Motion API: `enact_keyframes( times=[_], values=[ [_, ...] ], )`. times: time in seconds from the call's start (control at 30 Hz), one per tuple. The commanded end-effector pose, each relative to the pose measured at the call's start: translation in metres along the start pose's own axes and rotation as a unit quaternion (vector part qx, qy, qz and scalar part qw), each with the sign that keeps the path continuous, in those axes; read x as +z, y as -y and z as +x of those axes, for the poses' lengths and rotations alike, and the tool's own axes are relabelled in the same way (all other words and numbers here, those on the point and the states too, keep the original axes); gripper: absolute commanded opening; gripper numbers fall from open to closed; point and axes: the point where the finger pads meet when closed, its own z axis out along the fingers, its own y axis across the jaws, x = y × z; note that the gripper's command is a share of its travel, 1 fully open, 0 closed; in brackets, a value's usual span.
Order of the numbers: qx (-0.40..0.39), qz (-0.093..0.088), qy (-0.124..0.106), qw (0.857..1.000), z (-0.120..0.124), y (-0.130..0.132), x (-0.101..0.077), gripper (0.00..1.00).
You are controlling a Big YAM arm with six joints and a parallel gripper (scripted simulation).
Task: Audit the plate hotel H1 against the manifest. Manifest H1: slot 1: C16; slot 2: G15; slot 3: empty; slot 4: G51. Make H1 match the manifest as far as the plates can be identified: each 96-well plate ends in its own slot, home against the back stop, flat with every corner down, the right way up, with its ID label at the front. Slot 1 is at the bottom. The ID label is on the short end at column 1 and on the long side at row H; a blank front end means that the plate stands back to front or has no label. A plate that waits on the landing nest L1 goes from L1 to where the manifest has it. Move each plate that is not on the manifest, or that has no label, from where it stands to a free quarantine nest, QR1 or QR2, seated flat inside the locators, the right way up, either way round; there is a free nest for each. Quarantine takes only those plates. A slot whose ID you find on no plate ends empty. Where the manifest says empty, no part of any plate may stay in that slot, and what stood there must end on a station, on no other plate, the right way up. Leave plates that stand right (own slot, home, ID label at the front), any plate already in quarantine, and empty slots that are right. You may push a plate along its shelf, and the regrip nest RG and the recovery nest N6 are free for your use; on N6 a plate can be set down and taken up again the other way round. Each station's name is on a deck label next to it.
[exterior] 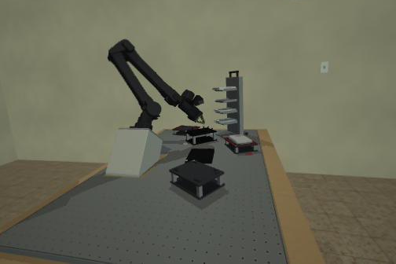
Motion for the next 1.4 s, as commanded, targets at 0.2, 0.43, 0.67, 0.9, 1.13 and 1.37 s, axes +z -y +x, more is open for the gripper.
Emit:
enact_keyframes(
  times=[0.2,0.43,0.67,0.9,1.13,1.37],
  values=[
    [0.006,0.002,-0.018,1.000,0.018,0.001,-0.004,0.00],
    [0.004,-0.001,-0.011,1.000,0.014,-0.002,-0.006,0.00],
    [0.004,-0.001,-0.011,1.000,0.014,-0.002,-0.006,0.00],
    [0.004,-0.001,-0.011,1.000,0.014,-0.002,-0.006,0.00],
    [-0.009,-0.003,0.018,1.000,-0.030,-0.007,-0.017,0.00],
    [-0.010,-0.004,0.019,1.000,-0.041,-0.008,-0.028,0.00]
  ],
)
